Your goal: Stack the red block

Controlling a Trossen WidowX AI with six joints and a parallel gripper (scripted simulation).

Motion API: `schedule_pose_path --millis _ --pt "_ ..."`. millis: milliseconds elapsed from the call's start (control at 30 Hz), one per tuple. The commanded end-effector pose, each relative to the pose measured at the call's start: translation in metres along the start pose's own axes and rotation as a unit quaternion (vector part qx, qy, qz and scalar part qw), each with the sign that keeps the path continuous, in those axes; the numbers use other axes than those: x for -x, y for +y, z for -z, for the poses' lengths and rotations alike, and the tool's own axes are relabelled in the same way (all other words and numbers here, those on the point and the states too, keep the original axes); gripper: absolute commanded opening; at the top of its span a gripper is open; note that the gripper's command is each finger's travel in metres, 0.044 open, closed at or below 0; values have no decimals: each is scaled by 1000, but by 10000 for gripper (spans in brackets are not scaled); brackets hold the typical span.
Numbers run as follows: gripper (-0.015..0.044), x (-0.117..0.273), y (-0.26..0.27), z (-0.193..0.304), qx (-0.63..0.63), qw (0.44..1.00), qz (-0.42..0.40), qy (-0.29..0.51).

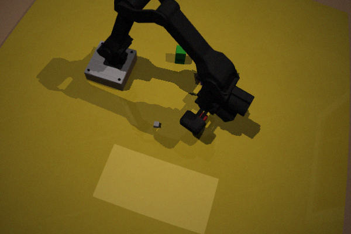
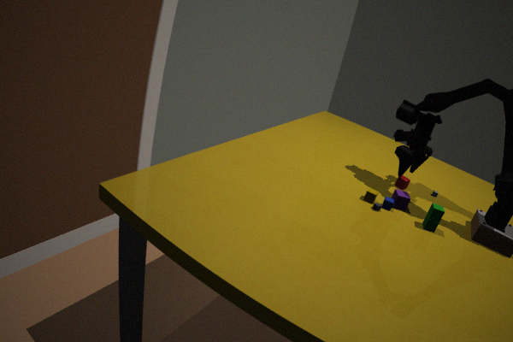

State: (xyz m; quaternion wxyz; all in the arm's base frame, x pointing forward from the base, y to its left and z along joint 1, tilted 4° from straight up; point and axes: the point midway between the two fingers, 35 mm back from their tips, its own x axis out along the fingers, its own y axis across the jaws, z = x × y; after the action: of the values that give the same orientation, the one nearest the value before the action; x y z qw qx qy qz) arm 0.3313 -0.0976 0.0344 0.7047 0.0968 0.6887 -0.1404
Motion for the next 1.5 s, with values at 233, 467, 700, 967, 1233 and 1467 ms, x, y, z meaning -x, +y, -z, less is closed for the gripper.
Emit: schedule_pose_path --millis 233,467,700,967,1233,1467 --pt "440 -19 -1 1 2 1000 2 3" --pt "440 -31 -1 2 2 1000 2 3" --pt "440 -41 -1 3 2 1000 2 4" --pt "440 -41 -1 3 2 1000 2 4" --pt "387 -41 -1 3 0 1000 1 4" --pt "204 -41 -1 3 0 1000 1 4"
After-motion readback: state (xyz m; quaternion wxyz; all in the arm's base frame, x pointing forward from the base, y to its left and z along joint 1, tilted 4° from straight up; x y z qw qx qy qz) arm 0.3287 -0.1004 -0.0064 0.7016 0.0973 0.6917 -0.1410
